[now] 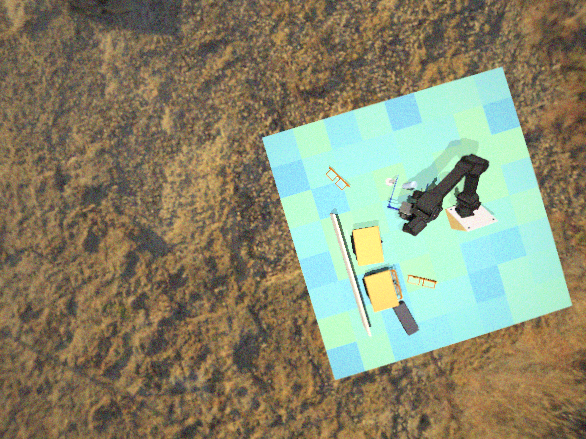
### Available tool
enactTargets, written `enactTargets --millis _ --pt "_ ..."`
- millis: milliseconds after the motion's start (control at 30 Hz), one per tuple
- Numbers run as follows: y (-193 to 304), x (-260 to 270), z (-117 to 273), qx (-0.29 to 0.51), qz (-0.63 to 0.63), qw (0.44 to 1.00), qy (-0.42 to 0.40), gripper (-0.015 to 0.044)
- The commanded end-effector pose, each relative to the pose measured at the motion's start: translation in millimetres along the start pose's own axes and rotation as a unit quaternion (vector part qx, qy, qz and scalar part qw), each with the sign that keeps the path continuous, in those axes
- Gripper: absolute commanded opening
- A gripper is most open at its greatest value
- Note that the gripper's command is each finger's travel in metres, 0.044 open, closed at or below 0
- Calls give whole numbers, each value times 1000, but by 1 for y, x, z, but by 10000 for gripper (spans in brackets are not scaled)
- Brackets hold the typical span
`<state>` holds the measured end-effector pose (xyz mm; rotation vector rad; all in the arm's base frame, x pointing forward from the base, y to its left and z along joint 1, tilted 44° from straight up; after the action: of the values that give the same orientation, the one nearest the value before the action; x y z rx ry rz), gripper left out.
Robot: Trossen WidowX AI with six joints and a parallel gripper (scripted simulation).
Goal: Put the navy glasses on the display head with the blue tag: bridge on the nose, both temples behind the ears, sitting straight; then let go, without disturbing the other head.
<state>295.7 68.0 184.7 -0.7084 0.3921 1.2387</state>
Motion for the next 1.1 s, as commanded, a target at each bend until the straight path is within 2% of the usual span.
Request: enactTargets --millis 0,367,1067 --pt "19 32 -1 3 113 994 -2 0" --pt "67 91 -3 4 352 936 4 0" --pt "67 94 -16 4 356 934 3 0"
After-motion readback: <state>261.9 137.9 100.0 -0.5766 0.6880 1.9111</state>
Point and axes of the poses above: the point midway between the two fingers, 35 mm back from their tips, its own z axis back along the fingers, its own x axis across the jaws, y = z × x, the point moved 5 cm from there along z, back along the fingers, and after that the axes turned 14 degrees about z, right-handed, at the moved point
